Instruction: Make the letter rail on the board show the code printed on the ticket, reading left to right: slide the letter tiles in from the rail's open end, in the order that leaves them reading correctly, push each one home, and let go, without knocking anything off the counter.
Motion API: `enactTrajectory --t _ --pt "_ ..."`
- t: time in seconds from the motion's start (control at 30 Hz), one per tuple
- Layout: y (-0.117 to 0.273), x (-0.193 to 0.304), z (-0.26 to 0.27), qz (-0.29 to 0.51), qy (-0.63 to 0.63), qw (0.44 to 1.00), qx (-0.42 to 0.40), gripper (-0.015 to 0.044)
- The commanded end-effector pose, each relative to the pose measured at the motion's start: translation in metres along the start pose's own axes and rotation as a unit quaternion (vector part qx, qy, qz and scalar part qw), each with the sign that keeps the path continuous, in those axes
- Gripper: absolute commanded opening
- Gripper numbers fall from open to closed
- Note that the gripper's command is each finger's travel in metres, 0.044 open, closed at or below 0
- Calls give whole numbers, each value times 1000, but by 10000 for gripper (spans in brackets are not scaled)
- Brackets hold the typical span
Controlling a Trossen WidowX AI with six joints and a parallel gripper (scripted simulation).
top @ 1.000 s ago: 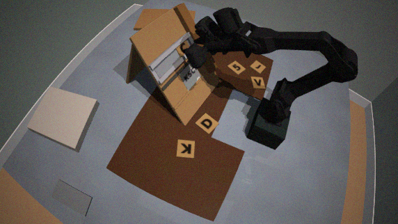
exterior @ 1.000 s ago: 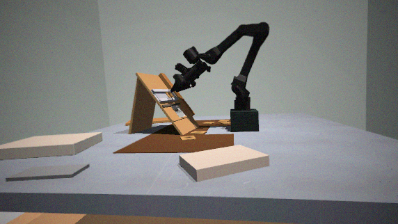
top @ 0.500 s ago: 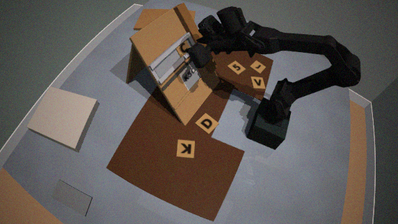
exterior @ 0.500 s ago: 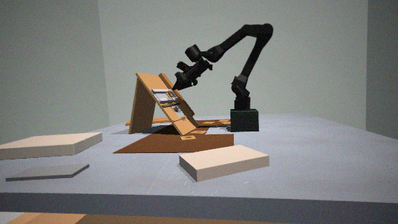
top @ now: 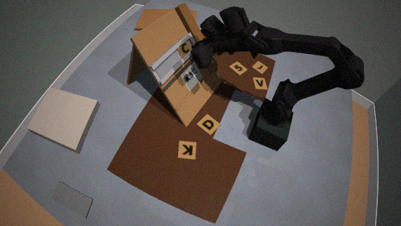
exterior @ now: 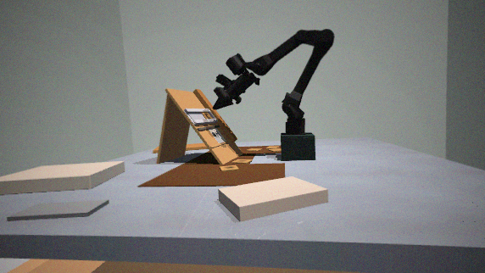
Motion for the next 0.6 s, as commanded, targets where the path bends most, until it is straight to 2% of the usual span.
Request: enactTrajectory --t 0.0,0.3,0.57 --pt "0 0 0 0 0 1000 0 0" --pt "-1 0 0 3 0 1000 0 0" --pt "-15 -12 19 160 -4 987 25 0"
Point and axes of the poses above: the point midway between the two fingers, 35 mm back from their tips, its own y axis back along the fingers, its own z axis across the jaws, x = y × z, the point moved 1 cm from there along y, back along the fingers, and after that the axes turned 12 degrees about -y, right-handed, at the moved point
